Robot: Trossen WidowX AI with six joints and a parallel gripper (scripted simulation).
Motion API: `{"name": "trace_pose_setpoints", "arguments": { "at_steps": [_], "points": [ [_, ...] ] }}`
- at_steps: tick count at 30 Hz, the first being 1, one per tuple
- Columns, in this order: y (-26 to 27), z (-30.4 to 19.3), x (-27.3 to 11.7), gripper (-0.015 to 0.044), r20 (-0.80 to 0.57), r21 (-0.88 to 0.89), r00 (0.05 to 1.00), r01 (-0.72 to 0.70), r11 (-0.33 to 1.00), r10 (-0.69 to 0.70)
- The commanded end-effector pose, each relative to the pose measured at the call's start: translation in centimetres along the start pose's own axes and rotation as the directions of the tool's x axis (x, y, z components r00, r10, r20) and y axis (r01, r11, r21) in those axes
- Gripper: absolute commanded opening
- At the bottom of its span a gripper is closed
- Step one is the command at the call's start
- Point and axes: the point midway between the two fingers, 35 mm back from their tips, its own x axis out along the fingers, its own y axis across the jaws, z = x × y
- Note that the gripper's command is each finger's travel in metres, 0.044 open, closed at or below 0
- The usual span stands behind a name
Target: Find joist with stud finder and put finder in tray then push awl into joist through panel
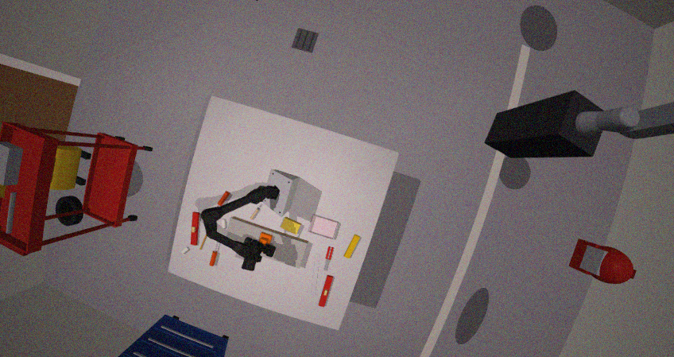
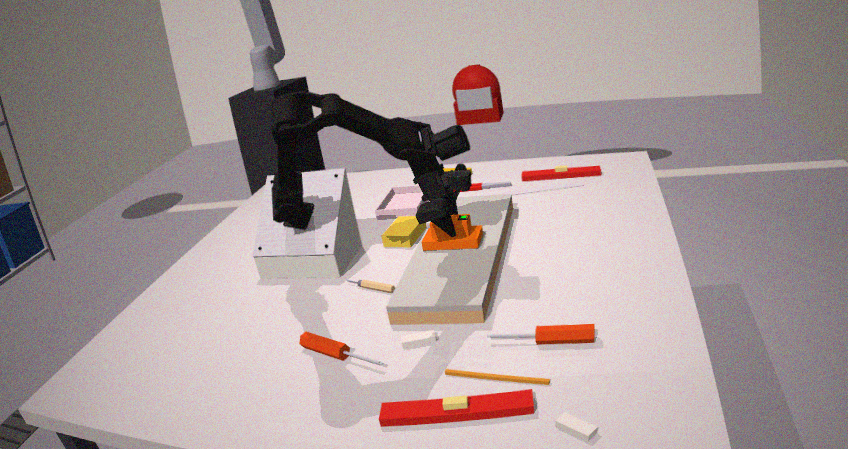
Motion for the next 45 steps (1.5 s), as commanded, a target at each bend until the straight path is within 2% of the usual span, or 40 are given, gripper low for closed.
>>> {"name": "trace_pose_setpoints", "arguments": {
  "at_steps": [1,45],
  "points": [
    [1.9,0.0,0.1,0.0,-0.001,-0.003,1.0,-0.004,1.0,0.004],
    [16.9,0.0,-0.3,0.0,0.001,0.002,1.0,-0.013,1.0,0.013]
  ]
}}
